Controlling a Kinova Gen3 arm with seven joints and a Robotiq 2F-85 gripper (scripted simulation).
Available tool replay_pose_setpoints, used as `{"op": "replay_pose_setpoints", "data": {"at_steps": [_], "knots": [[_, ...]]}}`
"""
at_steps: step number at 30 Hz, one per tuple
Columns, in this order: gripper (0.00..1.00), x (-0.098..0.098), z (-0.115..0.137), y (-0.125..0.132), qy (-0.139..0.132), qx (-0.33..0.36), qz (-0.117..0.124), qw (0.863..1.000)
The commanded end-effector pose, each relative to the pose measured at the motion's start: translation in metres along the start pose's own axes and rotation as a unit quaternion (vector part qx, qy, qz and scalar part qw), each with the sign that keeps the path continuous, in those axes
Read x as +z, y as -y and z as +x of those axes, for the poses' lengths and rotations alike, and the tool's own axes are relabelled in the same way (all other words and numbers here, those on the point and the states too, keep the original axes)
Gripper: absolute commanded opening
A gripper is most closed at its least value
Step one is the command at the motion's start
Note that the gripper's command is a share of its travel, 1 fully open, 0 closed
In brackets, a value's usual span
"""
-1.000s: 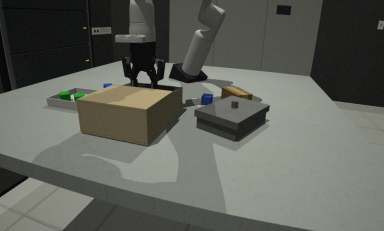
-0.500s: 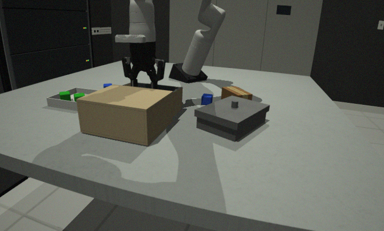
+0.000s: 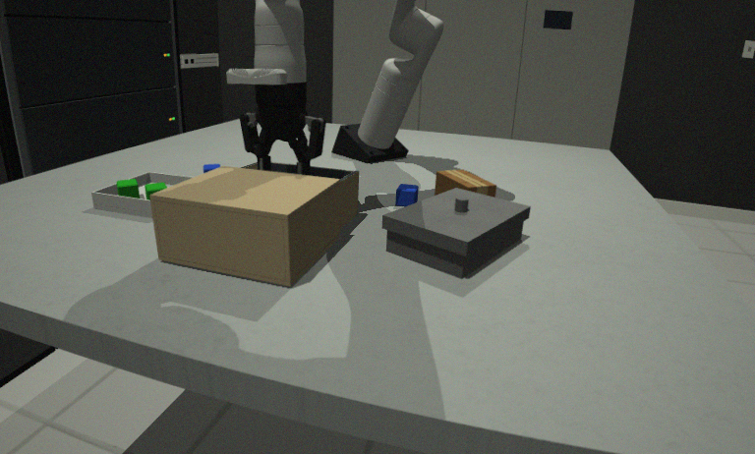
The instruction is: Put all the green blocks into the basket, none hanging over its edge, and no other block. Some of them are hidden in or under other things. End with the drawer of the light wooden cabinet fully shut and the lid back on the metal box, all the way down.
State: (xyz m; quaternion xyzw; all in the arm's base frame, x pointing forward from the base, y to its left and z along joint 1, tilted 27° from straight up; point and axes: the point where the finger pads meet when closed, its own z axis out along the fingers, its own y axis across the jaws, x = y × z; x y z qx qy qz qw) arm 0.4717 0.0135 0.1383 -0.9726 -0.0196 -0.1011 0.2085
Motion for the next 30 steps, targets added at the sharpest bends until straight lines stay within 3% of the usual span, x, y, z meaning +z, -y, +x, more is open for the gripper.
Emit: {"op": "replay_pose_setpoints", "data": {"at_steps": [1, 30], "knots": [[0.70, 0.003, 0.002, 0.000, -0.003, 0.001, 0.000, 1.000], [0.70, 0.031, 0.002, 0.000, -0.003, 0.001, -0.001, 1.000]]}}
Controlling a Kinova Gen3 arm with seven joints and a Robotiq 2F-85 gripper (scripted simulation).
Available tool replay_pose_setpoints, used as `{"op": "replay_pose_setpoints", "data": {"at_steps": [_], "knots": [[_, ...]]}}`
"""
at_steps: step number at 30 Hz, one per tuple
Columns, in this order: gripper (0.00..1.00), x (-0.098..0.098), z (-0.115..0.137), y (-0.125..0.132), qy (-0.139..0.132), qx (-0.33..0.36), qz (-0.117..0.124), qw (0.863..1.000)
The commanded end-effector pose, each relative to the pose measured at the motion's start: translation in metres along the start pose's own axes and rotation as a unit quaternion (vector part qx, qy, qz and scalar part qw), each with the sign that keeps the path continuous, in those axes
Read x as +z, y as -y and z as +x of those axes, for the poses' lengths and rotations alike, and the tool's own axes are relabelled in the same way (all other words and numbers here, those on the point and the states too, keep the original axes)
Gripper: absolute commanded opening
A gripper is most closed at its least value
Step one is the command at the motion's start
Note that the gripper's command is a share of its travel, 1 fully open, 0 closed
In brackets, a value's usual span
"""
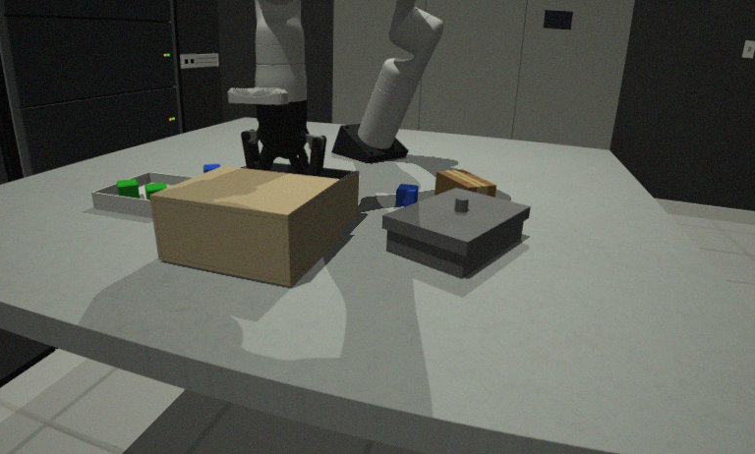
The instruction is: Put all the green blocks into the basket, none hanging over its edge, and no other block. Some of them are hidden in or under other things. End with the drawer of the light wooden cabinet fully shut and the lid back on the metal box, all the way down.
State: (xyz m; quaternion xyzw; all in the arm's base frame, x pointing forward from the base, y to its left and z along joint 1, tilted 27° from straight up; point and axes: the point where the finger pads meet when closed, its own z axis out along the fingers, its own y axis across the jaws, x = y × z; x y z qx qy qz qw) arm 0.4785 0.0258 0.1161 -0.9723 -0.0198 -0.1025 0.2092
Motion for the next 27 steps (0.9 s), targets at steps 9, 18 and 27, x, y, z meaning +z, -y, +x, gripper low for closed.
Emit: {"op": "replay_pose_setpoints", "data": {"at_steps": [9, 18, 27], "knots": [[0.70, 0.0116, 0.0000, -0.0023, -0.002, 0.002, -0.001, 1.000], [0.70, 0.0148, 0.0000, -0.0024, -0.002, 0.002, -0.001, 1.000], [0.70, 0.0152, 0.0000, -0.0024, -0.002, 0.002, -0.001, 1.000]]}}
